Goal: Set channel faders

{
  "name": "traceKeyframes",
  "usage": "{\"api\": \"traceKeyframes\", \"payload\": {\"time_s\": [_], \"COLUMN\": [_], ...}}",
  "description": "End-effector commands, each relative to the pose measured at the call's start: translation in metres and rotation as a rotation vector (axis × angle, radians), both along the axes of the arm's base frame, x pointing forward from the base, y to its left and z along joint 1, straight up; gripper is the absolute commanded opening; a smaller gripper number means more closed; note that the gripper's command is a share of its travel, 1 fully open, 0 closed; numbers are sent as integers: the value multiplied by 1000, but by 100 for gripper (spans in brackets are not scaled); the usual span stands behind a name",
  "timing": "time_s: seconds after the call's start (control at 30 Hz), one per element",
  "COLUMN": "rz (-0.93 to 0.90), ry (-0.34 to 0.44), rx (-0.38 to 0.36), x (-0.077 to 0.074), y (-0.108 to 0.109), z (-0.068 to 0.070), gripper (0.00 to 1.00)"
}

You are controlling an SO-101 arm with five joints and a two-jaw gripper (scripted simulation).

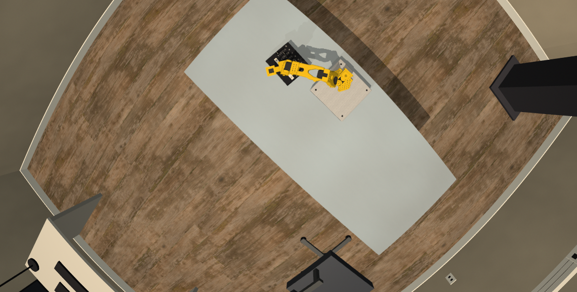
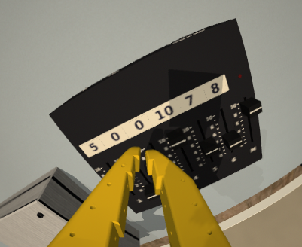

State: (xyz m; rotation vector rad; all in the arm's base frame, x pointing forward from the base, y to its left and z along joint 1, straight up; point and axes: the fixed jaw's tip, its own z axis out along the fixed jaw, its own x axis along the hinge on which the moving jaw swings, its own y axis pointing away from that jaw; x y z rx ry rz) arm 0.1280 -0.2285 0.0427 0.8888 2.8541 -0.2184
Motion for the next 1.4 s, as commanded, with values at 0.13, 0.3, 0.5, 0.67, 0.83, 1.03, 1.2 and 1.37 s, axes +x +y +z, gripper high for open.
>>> {"api": "traceKeyframes", "payload": {"time_s": [0.13, 0.3, 0.5, 0.67, 0.83, 1.03, 1.2, 1.37], "rz": [25, 46, 66, 69, 69, 69, 69, 69], "ry": [17, 20, 24, 24, 24, 24, 24, 24], "rx": [20, 19, 18, 17, 17, 17, 17, 17], "x": [-3, -3, -3, -3, -3, -3, -3, -3], "y": [1, 1, 1, 1, 1, 1, 1, 1], "z": [-4, -4, -4, -4, -4, -4, -4, -4], "gripper": [0, 0, 0, 0, 0, 0, 0, 0]}}
